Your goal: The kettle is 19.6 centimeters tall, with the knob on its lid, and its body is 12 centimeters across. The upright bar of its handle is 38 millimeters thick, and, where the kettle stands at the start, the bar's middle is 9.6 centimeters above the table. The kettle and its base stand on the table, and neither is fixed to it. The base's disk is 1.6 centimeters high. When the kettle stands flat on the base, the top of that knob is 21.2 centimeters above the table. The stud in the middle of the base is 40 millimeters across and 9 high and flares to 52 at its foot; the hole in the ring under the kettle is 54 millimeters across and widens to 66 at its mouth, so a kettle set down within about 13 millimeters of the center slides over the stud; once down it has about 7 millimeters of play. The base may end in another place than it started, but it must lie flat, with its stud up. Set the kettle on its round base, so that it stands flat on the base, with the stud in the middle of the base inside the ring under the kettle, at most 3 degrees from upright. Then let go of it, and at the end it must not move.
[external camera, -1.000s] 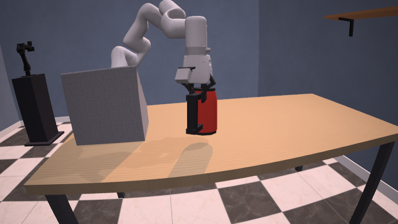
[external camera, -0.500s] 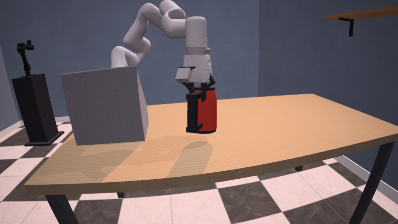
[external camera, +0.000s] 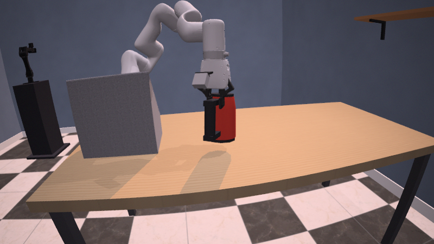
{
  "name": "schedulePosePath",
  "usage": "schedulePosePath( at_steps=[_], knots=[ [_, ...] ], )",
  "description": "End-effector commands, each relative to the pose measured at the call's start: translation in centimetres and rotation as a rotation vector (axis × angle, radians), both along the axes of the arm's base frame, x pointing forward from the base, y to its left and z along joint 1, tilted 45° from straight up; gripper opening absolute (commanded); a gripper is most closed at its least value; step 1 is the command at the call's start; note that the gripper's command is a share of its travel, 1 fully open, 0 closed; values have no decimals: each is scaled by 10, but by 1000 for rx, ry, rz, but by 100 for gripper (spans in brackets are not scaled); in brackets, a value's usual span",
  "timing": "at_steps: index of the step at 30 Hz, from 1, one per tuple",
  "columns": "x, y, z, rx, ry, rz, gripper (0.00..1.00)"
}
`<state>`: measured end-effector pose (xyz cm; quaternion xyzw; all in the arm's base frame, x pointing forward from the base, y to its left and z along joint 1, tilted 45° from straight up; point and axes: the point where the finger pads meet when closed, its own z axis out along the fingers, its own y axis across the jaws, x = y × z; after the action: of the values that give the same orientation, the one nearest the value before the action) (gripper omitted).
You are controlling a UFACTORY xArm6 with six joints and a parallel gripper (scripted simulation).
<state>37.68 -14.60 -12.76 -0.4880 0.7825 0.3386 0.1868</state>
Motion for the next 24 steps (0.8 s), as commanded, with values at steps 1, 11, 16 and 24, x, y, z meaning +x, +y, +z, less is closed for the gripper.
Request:
schedulePosePath(
  at_steps=[1, 11, 16, 24],
  knots=[
    [2, 4, 7, -4, -4, -2, 0],
    [5, 25, 28, -4, -4, -2, 0],
    [7, 35, 38, -4, -4, -2, 0],
    [9, 52, 55, -4, -4, -2, 0]
  ],
)
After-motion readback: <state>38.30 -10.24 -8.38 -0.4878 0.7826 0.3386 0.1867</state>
